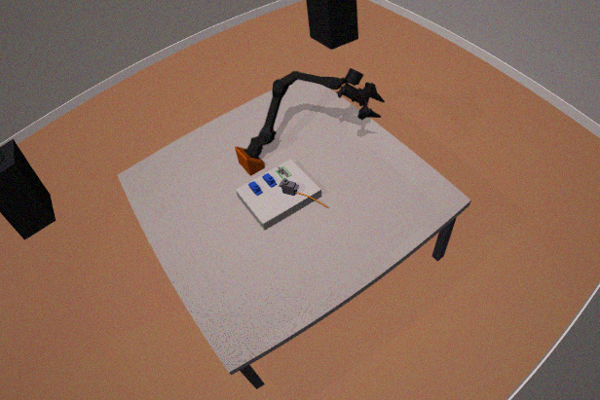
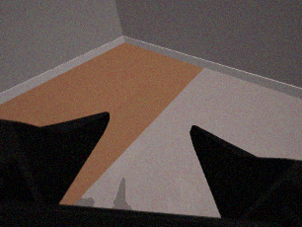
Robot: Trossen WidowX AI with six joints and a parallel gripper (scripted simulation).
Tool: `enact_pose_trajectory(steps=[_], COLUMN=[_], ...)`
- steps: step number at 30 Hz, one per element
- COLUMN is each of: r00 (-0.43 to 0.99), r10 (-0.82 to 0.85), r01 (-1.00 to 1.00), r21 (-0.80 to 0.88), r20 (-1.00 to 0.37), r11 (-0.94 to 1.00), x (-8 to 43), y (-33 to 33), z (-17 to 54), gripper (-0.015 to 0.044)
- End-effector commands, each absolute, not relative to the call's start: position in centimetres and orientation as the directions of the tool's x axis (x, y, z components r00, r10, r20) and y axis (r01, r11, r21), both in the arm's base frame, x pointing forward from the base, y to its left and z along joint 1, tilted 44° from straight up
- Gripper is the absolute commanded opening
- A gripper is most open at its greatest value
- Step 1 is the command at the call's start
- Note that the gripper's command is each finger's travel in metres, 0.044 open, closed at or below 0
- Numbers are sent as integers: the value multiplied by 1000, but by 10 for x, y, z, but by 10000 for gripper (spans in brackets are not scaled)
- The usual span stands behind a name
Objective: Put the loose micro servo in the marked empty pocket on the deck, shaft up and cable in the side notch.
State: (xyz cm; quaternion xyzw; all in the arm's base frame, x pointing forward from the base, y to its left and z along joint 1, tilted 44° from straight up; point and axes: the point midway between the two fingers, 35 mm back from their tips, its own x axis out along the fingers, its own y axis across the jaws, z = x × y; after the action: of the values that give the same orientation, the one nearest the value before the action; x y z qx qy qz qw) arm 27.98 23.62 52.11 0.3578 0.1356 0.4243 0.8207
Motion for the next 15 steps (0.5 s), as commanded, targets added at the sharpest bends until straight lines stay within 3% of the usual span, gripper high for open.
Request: enact_pose_trajectory(steps=[1, 15], r00=[618, 674], r10=[785, 722], r01=[-558, -306], r21=[725, 831], r20=[39, -156], r11=[403, 464], x=[291, 339], y=[233, 212], z=[508, 448], gripper=[440, 440])
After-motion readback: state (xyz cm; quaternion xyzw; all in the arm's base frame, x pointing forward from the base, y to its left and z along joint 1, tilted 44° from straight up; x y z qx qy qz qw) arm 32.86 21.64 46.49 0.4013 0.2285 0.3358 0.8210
